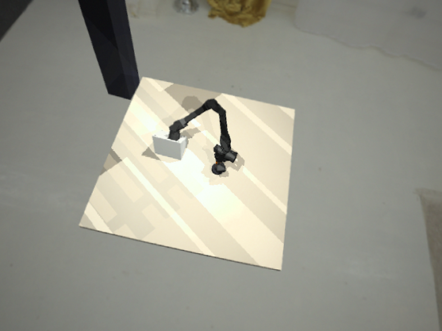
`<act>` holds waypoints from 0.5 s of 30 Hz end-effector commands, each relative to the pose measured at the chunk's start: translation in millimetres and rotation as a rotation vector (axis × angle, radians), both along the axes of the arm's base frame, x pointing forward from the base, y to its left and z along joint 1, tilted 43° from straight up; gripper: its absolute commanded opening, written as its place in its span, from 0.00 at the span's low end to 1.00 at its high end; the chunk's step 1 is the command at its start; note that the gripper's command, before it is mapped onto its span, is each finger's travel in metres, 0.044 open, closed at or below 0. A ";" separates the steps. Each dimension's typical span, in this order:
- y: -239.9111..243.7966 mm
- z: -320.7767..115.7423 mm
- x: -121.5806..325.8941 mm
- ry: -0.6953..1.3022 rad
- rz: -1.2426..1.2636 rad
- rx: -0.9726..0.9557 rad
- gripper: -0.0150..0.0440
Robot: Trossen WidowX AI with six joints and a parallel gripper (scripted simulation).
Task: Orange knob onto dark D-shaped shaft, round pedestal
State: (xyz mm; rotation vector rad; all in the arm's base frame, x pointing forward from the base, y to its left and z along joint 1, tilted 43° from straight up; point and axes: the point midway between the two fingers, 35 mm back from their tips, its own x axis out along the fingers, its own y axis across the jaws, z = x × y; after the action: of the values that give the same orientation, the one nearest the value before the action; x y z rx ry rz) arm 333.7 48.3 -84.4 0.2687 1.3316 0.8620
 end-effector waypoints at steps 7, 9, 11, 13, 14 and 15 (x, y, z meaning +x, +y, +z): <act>0.2 -0.7 0.9 -0.003 0.001 0.002 0.25; 0.2 -0.7 0.9 -0.003 0.001 0.002 0.25; 0.2 -0.7 0.9 -0.003 0.001 0.002 0.25; -1.7 0.6 1.6 -0.003 0.001 0.002 0.25; -2.6 1.2 2.0 -0.003 0.001 0.002 0.25; -2.9 1.7 2.2 -0.003 0.001 0.002 0.25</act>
State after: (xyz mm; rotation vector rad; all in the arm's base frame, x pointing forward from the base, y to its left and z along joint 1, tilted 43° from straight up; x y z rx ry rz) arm 334.2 47.9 -84.6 0.2696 1.3317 0.8632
